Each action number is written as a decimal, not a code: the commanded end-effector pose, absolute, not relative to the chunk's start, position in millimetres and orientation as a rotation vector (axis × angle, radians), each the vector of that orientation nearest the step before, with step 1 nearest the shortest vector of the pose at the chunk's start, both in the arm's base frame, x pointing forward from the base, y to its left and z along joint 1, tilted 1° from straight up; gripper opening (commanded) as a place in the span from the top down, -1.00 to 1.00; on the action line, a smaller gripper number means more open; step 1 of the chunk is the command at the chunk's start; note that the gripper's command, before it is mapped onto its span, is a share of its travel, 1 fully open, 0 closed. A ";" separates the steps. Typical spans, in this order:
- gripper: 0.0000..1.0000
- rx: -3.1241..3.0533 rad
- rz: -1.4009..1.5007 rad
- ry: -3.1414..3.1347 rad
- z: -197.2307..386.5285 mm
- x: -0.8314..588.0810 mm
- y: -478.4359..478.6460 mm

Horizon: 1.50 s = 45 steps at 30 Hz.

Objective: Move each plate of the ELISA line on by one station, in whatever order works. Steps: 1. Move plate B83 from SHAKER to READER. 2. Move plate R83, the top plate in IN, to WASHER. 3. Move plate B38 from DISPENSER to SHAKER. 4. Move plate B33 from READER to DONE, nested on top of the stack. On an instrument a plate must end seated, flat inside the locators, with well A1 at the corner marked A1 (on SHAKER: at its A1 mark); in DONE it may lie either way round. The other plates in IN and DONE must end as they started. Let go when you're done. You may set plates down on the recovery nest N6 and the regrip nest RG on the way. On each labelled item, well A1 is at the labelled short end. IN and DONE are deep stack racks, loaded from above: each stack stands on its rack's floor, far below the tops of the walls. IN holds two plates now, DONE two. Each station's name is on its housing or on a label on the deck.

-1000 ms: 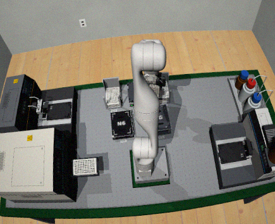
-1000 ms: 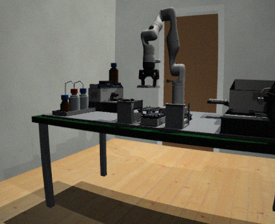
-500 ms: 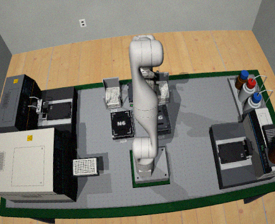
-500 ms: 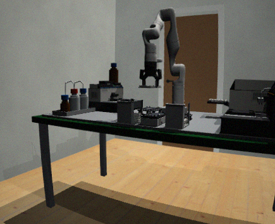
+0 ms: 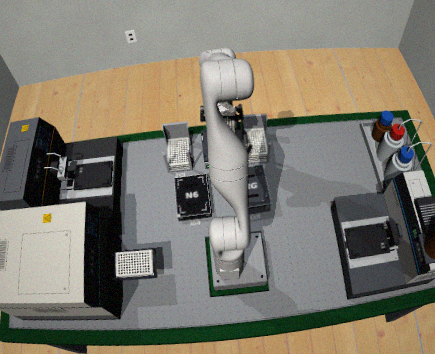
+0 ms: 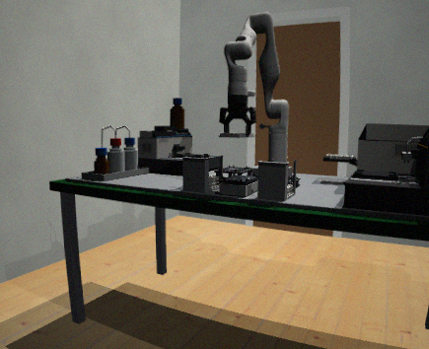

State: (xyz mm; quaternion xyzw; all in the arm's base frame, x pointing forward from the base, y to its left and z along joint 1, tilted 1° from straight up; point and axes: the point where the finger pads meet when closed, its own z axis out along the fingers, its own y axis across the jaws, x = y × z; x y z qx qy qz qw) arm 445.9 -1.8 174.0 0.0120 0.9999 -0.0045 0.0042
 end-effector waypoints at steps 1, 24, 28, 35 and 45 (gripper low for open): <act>-0.88 -0.034 -0.015 3.132 174.6 456.9 7.5; -0.88 -0.118 -0.015 3.130 174.7 484.6 31.8; -0.88 -0.118 -0.015 3.130 174.7 484.5 31.8; -0.88 -0.118 -0.015 3.130 174.7 484.5 31.8; -0.88 -0.118 -0.015 3.130 165.3 484.7 31.7</act>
